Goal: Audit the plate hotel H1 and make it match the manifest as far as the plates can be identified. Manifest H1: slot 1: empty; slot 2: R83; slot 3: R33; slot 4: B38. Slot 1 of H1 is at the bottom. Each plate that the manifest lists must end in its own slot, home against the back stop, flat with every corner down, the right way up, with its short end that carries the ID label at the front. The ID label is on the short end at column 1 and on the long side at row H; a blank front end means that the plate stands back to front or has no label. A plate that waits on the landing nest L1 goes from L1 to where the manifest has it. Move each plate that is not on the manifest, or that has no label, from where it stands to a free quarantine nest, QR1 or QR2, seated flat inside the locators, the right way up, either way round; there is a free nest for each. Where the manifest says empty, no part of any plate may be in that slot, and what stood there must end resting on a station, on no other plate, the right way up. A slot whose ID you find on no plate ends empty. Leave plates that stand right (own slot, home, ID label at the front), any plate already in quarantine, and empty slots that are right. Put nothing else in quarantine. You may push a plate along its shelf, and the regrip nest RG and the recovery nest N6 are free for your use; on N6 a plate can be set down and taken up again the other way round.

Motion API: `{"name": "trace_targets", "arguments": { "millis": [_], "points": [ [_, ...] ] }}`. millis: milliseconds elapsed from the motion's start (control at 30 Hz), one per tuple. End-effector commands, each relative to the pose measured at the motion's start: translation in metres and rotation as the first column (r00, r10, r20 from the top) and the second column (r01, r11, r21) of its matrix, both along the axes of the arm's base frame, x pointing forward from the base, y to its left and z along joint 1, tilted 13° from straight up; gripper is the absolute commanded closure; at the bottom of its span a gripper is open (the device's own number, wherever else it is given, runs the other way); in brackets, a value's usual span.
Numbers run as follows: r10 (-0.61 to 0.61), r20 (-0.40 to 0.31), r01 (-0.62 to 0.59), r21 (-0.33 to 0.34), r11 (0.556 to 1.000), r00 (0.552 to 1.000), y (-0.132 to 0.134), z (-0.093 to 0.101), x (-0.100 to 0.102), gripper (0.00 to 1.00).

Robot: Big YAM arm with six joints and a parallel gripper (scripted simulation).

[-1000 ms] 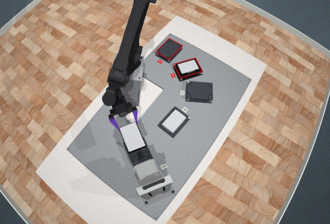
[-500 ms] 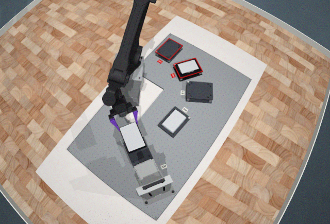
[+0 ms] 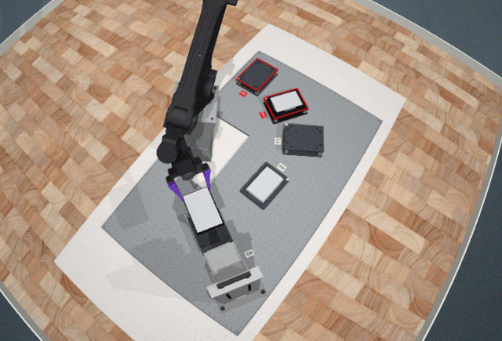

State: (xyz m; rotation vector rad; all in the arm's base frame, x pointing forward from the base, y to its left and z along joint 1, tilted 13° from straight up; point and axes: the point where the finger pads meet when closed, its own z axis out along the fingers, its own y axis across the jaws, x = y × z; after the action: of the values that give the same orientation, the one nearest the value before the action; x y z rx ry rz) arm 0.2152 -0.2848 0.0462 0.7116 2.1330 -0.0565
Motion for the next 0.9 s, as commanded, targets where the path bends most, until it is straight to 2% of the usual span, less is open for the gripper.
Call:
{"name": "trace_targets", "arguments": {
  "millis": [0,167,600,733,867],
  "points": [
    [-0.006,0.033,0.008,-0.065,0.998,0.999,-0.029,0.024,0.014,0.14],
    [-0.013,0.034,0.015,-0.064,0.998,0.999,-0.032,0.024,0.014,0.14],
    [-0.001,0.035,0.004,-0.064,0.998,0.999,-0.036,0.026,0.029,0.14],
    [-0.018,0.036,0.020,-0.064,0.998,0.999,-0.041,0.026,0.026,0.14],
    [-0.001,0.036,0.003,-0.063,0.998,0.999,-0.039,0.026,0.035,0.14]
  ]
}}
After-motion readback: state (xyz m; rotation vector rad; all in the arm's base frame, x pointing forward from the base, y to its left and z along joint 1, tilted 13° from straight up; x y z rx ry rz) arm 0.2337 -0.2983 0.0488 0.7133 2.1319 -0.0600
